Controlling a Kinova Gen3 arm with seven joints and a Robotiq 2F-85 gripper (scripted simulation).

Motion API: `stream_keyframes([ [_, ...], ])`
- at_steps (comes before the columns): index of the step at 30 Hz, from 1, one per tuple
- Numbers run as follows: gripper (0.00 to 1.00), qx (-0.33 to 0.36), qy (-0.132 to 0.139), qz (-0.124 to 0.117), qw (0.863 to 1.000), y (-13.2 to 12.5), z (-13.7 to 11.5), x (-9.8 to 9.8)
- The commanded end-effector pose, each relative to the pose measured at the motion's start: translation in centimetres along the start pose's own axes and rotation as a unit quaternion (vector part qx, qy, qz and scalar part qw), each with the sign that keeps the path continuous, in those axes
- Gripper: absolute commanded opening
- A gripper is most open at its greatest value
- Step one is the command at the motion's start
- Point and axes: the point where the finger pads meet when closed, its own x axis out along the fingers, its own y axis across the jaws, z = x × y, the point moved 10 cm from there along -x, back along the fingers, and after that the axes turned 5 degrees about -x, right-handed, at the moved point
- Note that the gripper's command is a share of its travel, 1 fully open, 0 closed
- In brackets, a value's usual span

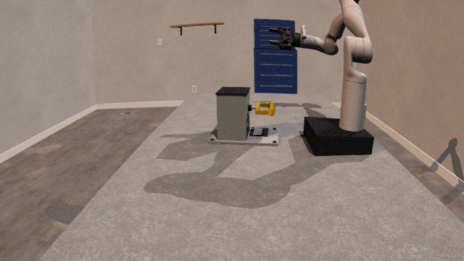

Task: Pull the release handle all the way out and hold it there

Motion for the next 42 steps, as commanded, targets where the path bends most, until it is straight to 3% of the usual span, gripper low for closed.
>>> stream_keyframes([
  [1, 1.0, -0.001, 0.0, 0.0, 1.0, 0.1, -0.1, 0.0],
  [26, 1.0, 0.005, 0.003, -0.01, 1.0, -0.3, -0.3, 0.5],
  [32, 1.0, 0.022, 0.012, -0.041, 0.999, -1.5, -0.9, 1.8],
  [34, 1.0, 0.022, 0.012, -0.041, 0.999, -1.5, -0.9, 1.8],
  [42, 1.0, 0.066, 0.028, -0.129, 0.989, -4.8, -2.9, 5.0],
])
